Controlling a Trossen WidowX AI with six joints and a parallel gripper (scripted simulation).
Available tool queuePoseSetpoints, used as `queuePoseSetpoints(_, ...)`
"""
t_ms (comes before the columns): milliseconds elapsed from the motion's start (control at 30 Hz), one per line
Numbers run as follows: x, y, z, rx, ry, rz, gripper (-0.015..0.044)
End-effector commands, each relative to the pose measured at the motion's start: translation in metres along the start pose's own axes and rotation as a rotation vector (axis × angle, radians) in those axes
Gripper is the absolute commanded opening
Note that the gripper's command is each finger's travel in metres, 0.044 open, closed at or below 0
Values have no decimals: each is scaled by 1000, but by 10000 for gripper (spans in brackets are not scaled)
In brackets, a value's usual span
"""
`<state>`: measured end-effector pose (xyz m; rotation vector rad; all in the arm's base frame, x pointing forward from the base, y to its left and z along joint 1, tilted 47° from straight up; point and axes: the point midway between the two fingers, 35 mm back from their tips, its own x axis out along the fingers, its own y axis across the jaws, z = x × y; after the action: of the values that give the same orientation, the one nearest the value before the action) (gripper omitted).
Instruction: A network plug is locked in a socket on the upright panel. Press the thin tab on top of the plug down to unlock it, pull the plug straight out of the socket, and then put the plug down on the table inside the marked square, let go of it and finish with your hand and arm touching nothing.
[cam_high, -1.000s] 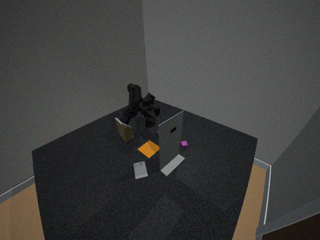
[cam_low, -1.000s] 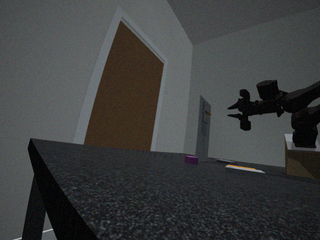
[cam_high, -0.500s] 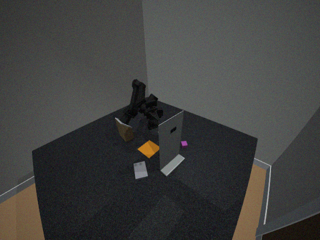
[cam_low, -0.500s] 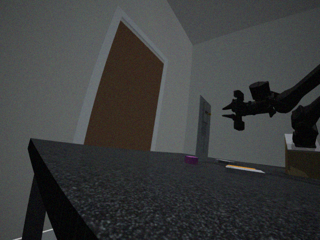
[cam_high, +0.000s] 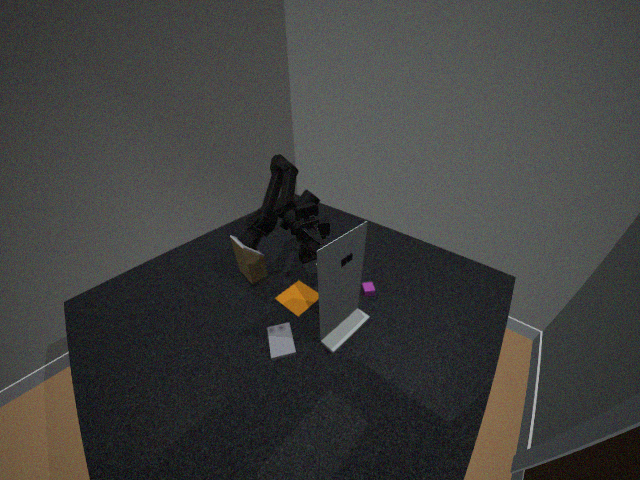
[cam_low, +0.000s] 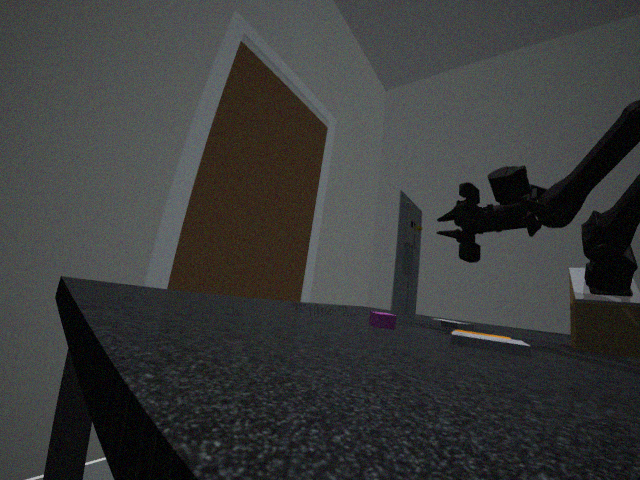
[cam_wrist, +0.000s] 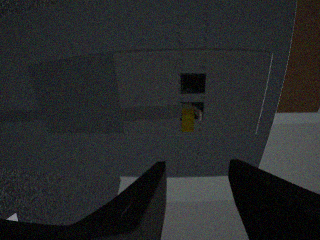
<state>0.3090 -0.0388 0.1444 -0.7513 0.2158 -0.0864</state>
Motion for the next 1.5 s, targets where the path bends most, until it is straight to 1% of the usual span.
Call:
queuePoseSetpoints(0, 5, -1, 1, 4, 3, -4, 156)
queuePoseSetpoints(1467, 49, -2, 13, 5, 1, -6, 156)
